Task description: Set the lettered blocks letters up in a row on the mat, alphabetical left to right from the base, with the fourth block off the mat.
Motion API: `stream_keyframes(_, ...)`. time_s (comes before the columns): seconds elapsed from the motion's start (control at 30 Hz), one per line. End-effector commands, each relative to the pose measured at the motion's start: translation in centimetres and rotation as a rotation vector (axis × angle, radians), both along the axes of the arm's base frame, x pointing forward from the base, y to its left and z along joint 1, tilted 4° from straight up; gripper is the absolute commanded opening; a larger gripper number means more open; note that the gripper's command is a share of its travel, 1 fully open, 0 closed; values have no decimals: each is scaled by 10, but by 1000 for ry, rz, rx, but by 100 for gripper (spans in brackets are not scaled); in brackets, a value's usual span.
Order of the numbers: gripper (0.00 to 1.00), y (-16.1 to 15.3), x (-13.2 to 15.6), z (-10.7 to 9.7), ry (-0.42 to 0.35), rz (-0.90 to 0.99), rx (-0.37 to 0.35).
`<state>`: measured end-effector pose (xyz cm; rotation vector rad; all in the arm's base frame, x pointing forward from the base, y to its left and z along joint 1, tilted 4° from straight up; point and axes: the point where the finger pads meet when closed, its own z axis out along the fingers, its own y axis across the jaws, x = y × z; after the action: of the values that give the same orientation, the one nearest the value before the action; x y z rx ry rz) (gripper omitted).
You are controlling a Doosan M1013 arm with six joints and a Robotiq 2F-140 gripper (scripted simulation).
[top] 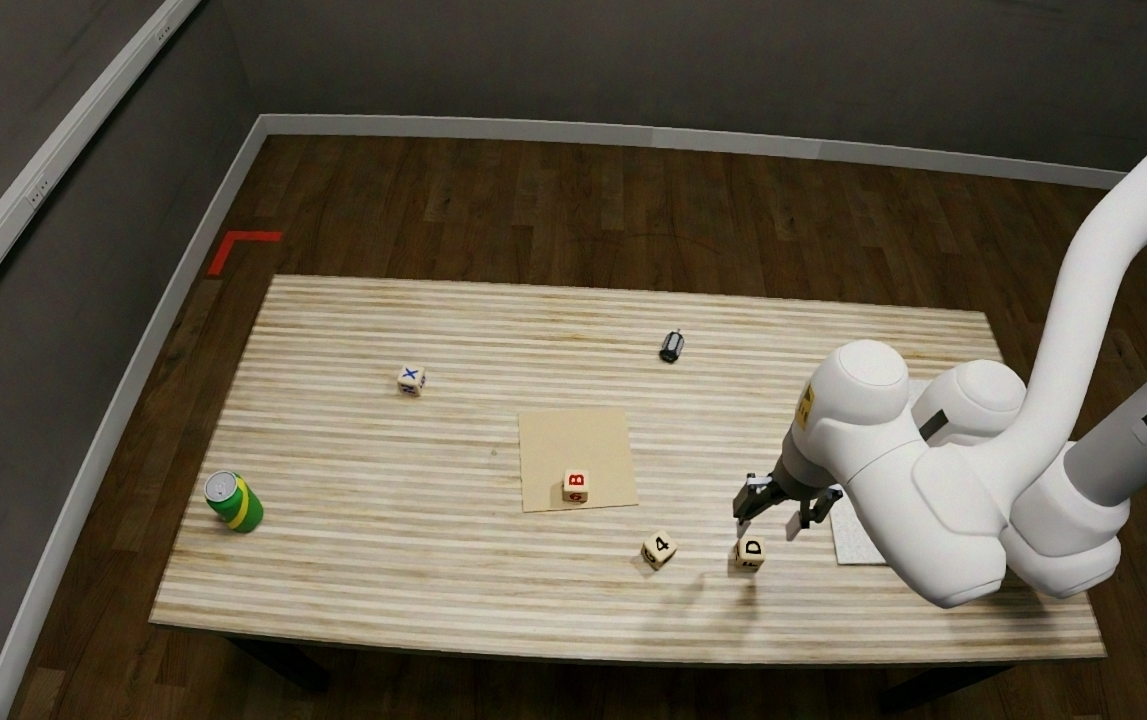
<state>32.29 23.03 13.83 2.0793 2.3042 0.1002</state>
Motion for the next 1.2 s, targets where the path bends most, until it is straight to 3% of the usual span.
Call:
stream_keyframes(0.0,53,0,0,0,0,0,1)
stream_keyframes(0.63,53,0,0,-2,0,0,1)
stream_keyframes(1.17,53,1,2,-20,0,0,1)
